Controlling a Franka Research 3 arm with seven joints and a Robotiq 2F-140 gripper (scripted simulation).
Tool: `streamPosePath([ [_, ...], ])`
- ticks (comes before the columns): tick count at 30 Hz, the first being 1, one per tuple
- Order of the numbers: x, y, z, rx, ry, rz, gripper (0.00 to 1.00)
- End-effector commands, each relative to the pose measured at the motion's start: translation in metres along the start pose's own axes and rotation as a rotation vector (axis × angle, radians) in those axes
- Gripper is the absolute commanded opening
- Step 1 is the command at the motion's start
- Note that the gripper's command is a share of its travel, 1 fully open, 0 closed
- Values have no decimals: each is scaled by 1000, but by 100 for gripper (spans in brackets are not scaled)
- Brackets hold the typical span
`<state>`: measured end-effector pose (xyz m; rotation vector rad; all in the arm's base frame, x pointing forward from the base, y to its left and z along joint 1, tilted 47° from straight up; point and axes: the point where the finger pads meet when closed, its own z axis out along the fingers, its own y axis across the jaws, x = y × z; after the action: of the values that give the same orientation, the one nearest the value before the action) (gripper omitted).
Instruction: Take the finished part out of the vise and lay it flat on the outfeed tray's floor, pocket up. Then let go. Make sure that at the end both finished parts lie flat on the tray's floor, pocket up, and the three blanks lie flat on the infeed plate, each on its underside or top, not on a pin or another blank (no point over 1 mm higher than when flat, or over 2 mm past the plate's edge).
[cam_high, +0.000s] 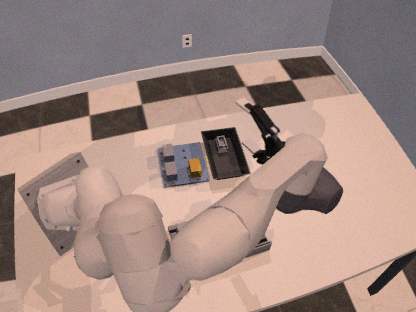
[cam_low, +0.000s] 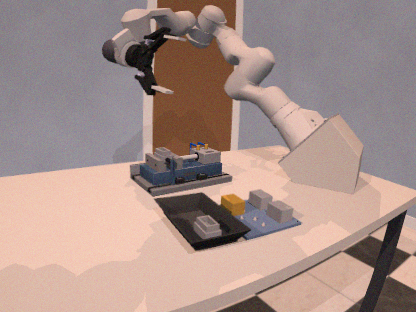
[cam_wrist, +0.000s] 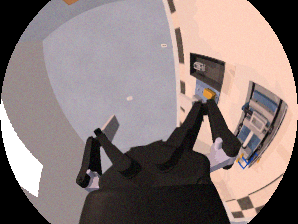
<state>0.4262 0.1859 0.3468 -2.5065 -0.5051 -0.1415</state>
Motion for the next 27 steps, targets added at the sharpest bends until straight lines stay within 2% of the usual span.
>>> streamPosePath([
  [1, 0, 0, 0, 0, 0, 0, 100],
  [18, 0, 0, 0, -2, -1, -2, 100],
  [20, -9, 7, 4, -41, -30, -37, 100],
  [22, -29, 24, 11, -129, -97, -119, 100],
  [27, -50, 46, 15, -234, -179, -219, 100],
])
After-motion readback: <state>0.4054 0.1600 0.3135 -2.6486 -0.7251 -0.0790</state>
